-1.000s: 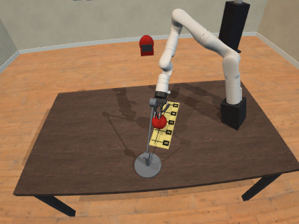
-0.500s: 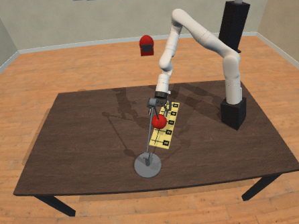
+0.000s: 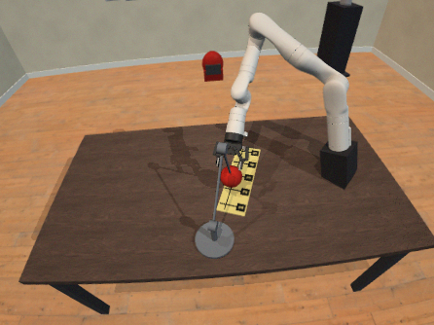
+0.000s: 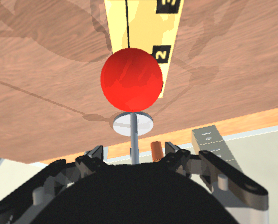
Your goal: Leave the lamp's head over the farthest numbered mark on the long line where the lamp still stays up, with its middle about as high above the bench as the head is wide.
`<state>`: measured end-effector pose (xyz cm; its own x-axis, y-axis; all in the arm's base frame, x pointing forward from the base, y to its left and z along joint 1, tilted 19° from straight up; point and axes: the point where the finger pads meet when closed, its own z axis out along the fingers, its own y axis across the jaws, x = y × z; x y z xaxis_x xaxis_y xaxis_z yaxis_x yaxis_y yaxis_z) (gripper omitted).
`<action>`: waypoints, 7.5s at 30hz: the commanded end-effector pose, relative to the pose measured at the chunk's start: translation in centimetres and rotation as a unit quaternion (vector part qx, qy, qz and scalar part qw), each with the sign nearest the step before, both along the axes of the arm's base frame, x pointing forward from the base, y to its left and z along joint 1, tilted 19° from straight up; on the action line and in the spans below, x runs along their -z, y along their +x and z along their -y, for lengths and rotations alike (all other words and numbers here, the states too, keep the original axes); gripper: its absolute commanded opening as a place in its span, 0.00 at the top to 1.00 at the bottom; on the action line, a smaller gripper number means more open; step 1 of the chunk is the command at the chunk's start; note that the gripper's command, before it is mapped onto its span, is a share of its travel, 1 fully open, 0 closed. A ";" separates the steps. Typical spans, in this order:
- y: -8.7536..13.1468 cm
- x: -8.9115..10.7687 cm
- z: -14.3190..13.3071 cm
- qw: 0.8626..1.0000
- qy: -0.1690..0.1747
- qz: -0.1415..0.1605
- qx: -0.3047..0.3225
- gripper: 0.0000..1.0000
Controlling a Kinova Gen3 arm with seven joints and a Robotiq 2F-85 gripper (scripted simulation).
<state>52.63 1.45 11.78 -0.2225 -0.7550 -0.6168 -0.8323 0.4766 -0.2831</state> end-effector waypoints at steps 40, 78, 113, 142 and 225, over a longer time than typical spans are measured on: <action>0.0 -0.1 0.0 1.000 0.000 0.001 0.000 0.00; -5.3 -7.3 3.9 1.000 0.003 -0.002 -0.006 0.00; -6.8 -9.5 5.6 1.000 0.011 -0.007 -0.021 0.00; -6.8 -9.5 5.5 1.000 0.010 -0.007 -0.022 0.00; 0.1 -0.6 1.0 0.994 -0.086 -0.038 0.047 0.00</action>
<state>52.73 -0.14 12.57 -0.3454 -0.8190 -0.4581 -0.8022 0.5110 -0.3088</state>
